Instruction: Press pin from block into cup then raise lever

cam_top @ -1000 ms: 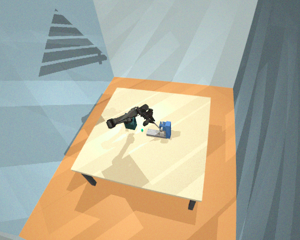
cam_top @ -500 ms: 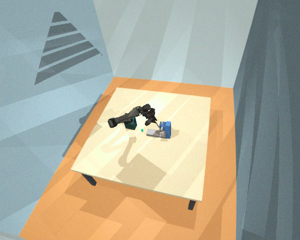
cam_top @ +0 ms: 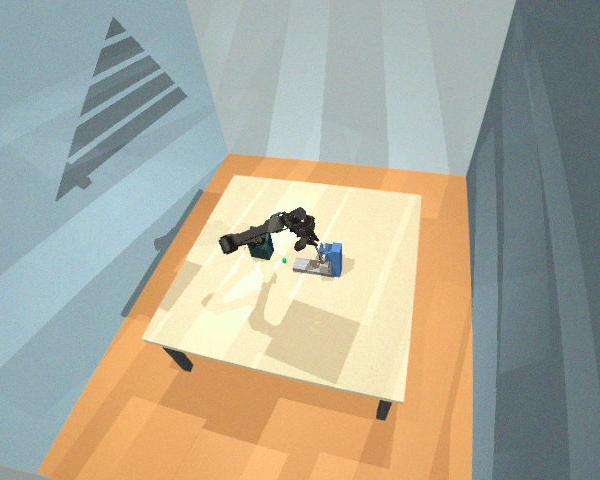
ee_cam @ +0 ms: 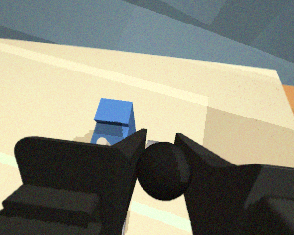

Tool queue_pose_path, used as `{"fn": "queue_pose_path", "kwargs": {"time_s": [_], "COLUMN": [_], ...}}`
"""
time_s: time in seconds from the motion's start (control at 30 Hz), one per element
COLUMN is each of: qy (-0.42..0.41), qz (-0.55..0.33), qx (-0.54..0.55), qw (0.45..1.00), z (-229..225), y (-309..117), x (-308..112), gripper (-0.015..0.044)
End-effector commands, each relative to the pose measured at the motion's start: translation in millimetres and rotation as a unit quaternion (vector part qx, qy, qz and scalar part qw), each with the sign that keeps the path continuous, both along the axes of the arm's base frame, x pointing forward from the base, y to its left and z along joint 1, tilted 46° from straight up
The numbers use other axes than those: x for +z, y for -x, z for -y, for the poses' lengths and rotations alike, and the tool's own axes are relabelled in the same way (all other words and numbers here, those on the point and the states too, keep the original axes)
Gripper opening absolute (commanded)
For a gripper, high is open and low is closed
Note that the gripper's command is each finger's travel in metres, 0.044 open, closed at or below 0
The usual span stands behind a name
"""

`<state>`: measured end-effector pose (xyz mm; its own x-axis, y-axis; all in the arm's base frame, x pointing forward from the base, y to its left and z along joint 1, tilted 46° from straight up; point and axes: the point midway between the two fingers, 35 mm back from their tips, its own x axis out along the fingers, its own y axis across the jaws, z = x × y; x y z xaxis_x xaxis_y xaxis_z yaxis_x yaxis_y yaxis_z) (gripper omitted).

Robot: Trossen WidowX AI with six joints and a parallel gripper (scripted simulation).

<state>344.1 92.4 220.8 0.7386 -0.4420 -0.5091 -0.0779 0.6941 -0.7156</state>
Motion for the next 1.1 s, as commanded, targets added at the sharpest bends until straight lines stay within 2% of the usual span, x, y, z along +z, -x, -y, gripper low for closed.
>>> {"fn": "queue_pose_path", "kwargs": {"time_s": [0.0,0.37,0.9,0.93,1.07], "qy": [-0.001,0.000,0.000,0.000,0.000], "qz": [0.003,0.000,0.000,0.000,0.000], "qx": [0.000,0.000,0.000,0.000,0.000], "qw": [1.000,1.000,1.000,1.000,1.000], "z": [-2.6,-2.3,-2.3,-2.3,-2.3], "y": [-10.1,-9.3,-9.3,-9.3,-9.3], "x": [1.7,1.5,1.5,1.5,1.5], "gripper": [0.0000,0.0000,0.0420,0.0440,0.0440]}}
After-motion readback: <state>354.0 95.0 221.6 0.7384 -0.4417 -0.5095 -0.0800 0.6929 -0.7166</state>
